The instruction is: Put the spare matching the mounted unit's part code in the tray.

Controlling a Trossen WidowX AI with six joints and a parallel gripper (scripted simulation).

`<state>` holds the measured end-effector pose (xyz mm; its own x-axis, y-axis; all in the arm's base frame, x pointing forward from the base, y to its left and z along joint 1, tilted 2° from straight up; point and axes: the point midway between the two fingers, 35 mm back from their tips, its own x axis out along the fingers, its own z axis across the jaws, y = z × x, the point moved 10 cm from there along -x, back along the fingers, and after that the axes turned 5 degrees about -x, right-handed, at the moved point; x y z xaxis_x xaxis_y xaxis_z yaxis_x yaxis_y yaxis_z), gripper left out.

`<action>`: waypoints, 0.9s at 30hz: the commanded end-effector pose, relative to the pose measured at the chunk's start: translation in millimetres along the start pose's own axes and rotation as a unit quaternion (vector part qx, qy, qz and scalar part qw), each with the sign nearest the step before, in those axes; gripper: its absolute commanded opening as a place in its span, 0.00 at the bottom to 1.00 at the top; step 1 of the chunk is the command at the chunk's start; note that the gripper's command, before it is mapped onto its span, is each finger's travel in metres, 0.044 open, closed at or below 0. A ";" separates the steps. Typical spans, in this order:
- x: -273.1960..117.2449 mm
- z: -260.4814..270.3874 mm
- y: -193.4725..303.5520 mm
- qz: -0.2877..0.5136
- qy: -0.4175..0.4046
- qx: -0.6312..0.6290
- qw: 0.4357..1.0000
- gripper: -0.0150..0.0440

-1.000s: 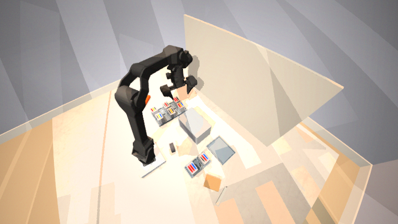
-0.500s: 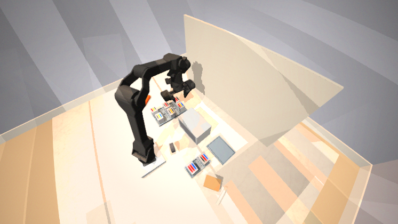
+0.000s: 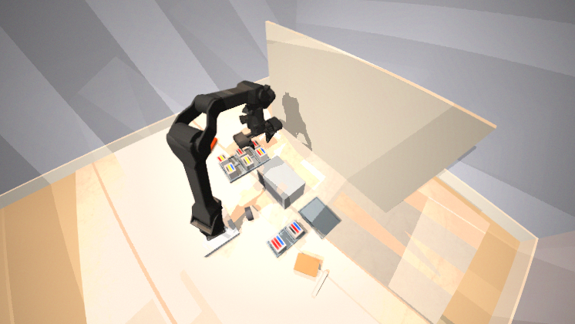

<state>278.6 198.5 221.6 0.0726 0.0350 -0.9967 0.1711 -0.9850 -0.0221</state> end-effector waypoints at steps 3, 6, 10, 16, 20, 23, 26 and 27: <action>11.4 -0.5 -0.6 0.003 -0.001 -0.001 1.000 0.76; 16.4 -0.5 -0.9 0.003 -0.001 -0.001 1.000 0.76; 23.1 -0.5 -1.1 0.003 -0.001 -0.001 1.000 0.76; 33.1 -0.1 -1.4 0.003 -0.001 -0.001 1.000 0.76; 39.7 0.4 -1.4 0.003 -0.001 -0.001 1.000 0.76; 44.6 0.8 -1.4 0.003 -0.002 -0.001 1.000 0.76; 49.5 1.3 -1.4 0.003 -0.002 -0.001 1.000 0.76; 51.2 1.5 -1.4 0.003 -0.002 -0.001 1.000 0.76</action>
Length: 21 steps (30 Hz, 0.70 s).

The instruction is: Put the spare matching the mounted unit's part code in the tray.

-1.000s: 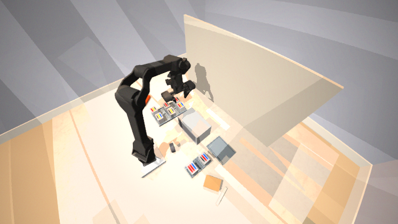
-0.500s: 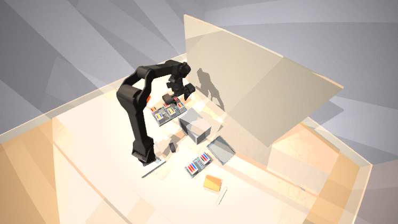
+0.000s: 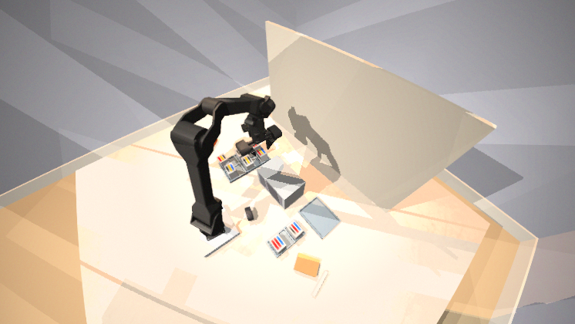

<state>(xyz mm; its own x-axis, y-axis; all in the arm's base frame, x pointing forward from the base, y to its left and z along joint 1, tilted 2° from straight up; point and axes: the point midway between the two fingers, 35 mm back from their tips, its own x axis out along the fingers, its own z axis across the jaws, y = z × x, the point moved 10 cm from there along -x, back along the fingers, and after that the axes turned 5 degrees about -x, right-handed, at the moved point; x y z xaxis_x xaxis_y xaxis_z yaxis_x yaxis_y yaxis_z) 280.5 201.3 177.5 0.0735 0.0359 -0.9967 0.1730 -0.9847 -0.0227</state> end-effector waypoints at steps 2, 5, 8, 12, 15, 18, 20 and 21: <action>10.3 0.9 0.1 0.003 -0.002 0.000 1.000 0.76; 15.2 1.5 0.2 0.003 -0.002 0.000 1.000 0.76; 20.0 2.2 0.3 0.003 -0.002 0.000 1.000 0.76; 25.3 3.1 0.5 0.003 -0.002 0.000 1.000 0.76; 25.6 3.2 0.5 0.003 -0.002 0.000 1.000 0.76; 25.6 3.2 0.5 0.003 -0.002 0.000 1.000 0.76; 24.2 3.2 0.6 0.001 -0.003 -0.001 1.000 0.67; 24.2 3.2 0.6 0.001 -0.003 -0.001 1.000 0.63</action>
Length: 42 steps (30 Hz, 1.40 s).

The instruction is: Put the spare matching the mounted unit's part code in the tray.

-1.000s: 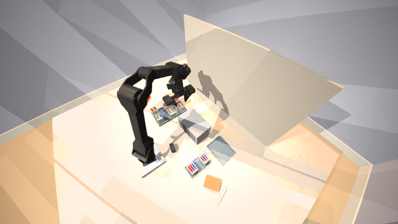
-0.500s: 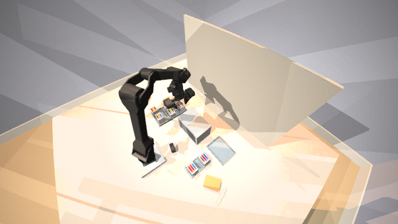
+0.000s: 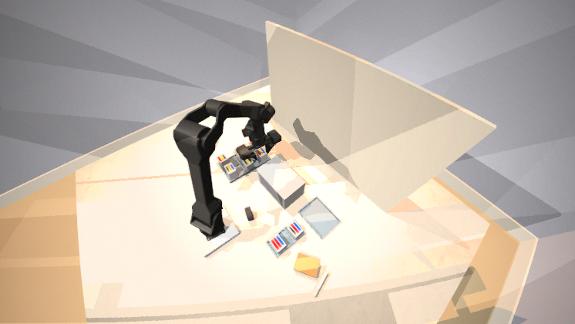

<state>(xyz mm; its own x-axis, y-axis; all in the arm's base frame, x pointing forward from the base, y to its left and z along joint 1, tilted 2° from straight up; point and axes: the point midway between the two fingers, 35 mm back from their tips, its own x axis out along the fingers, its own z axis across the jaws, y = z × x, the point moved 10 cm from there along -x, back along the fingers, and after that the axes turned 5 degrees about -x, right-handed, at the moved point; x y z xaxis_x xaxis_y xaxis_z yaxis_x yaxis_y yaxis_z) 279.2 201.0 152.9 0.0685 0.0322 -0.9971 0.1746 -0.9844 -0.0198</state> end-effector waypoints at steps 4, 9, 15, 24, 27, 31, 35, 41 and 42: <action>-0.3 0.0 0.0 0.000 0.000 0.000 1.000 0.52; -0.3 0.0 0.0 0.000 0.000 0.000 1.000 0.46; -0.3 0.0 0.0 0.000 0.000 0.000 1.000 0.25; -8.9 -1.0 -0.5 0.000 0.000 0.000 1.000 0.25; -27.0 -2.3 -1.3 0.000 0.000 0.000 1.000 0.25; -51.5 -2.4 -1.4 0.001 0.001 0.001 1.000 0.25; -75.1 -0.7 -0.7 0.002 0.001 0.001 1.000 0.25; -79.1 -0.2 -0.5 0.002 0.001 0.001 1.000 0.25; -79.1 -0.2 -0.5 0.002 0.001 0.001 1.000 0.25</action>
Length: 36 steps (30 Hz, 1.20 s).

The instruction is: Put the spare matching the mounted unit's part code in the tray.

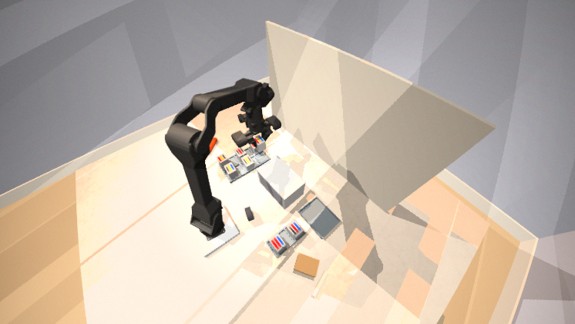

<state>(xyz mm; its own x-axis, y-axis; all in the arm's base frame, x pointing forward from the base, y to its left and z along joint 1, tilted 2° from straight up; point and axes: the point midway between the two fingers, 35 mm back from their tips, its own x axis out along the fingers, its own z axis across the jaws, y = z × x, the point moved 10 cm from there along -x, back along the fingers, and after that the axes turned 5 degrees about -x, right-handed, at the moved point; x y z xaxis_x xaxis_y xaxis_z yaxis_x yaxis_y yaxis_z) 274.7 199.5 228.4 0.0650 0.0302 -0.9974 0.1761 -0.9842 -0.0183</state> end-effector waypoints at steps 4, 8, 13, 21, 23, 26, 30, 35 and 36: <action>-11.1 -1.0 0.6 0.000 0.000 0.000 1.000 0.25; -29.2 -1.7 2.0 0.001 0.001 0.001 1.000 0.25; -51.9 -0.9 4.5 0.001 0.002 0.001 1.000 0.25; -76.3 1.9 8.1 0.002 0.002 0.002 1.000 0.25; -76.3 1.5 8.9 0.002 0.002 0.002 1.000 0.25; -76.3 -5.0 20.3 0.002 0.002 0.002 1.000 0.25; -76.3 -15.2 40.8 0.004 0.002 0.002 1.000 0.25; -76.4 -25.9 67.4 0.005 0.002 0.002 1.000 0.25; -76.4 -27.8 72.9 0.006 0.002 0.002 1.000 0.25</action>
<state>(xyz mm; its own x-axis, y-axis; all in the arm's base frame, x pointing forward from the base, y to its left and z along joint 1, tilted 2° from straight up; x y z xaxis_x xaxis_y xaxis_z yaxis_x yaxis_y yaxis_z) 300.8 144.0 305.2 0.0743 0.0189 -0.9971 0.1702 -0.9854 -0.0060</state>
